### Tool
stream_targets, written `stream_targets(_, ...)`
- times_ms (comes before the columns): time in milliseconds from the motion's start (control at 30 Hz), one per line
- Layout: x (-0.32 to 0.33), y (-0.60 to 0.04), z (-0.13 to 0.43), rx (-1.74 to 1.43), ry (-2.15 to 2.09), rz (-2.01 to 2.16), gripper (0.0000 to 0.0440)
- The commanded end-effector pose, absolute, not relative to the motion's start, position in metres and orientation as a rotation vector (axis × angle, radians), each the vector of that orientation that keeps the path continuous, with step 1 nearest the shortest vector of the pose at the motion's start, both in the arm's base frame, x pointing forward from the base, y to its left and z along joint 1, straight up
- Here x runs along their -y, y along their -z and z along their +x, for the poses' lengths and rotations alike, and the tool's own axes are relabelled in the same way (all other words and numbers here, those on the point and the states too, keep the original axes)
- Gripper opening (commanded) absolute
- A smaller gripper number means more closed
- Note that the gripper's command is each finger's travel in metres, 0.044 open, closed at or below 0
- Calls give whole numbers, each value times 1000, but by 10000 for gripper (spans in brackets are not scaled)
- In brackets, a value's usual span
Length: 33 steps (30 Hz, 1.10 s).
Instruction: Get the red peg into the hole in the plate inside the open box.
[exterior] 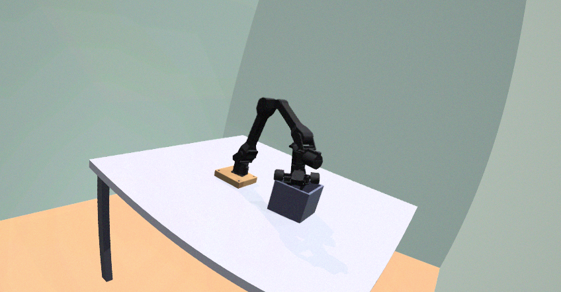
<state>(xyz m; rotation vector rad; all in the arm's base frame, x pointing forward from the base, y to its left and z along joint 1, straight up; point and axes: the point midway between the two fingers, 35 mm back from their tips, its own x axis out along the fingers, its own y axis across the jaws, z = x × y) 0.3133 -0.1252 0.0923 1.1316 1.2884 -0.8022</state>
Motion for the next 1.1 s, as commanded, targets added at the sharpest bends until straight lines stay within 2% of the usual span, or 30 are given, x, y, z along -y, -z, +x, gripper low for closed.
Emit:
stream_targets(0, 129, -95, 318, -1288, 778, 1147, 159)
stream_targets(200, 134, -112, 327, -1251, 731, 1171, 167)
stream_targets(267, 136, -118, 330, -1237, 711, 1184, 186)
stream_targets(1067, 158, -191, 360, -1077, 456, 1249, 280)
